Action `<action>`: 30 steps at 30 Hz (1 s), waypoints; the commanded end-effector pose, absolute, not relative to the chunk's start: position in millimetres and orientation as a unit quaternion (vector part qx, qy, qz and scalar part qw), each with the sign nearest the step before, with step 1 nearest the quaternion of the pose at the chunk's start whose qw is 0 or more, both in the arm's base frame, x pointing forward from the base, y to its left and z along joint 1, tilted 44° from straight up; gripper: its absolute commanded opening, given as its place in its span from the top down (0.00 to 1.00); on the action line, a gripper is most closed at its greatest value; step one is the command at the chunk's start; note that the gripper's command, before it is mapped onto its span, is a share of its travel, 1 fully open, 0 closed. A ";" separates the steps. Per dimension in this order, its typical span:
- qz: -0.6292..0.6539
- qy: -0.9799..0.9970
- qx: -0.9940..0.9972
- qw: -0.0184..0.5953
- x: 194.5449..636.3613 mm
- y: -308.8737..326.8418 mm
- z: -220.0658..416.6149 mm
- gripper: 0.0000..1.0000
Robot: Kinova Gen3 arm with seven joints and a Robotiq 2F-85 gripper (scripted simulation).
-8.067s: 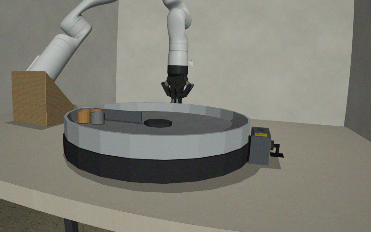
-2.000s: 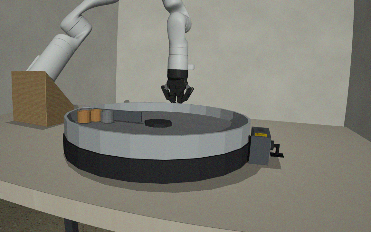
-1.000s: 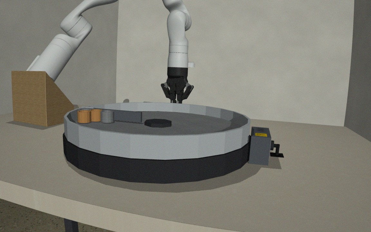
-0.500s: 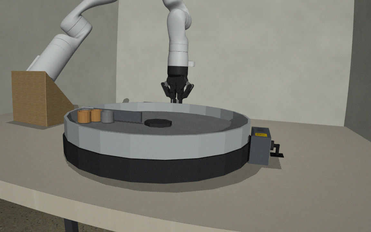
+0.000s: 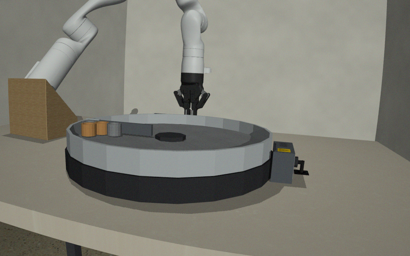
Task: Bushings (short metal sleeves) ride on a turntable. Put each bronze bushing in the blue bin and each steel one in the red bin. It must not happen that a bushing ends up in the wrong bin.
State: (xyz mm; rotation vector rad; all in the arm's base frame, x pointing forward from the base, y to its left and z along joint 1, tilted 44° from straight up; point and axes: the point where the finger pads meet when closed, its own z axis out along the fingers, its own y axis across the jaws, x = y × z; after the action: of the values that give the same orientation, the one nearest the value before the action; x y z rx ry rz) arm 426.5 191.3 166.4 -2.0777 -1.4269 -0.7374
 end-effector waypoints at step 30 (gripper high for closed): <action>-0.272 -0.525 -0.766 0.254 412.4 123.7 238.2 0.84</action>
State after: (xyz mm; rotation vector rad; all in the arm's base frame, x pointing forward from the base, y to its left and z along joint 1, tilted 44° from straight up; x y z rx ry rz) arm 408.5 133.2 234.3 -2.0572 -1.4335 -0.7253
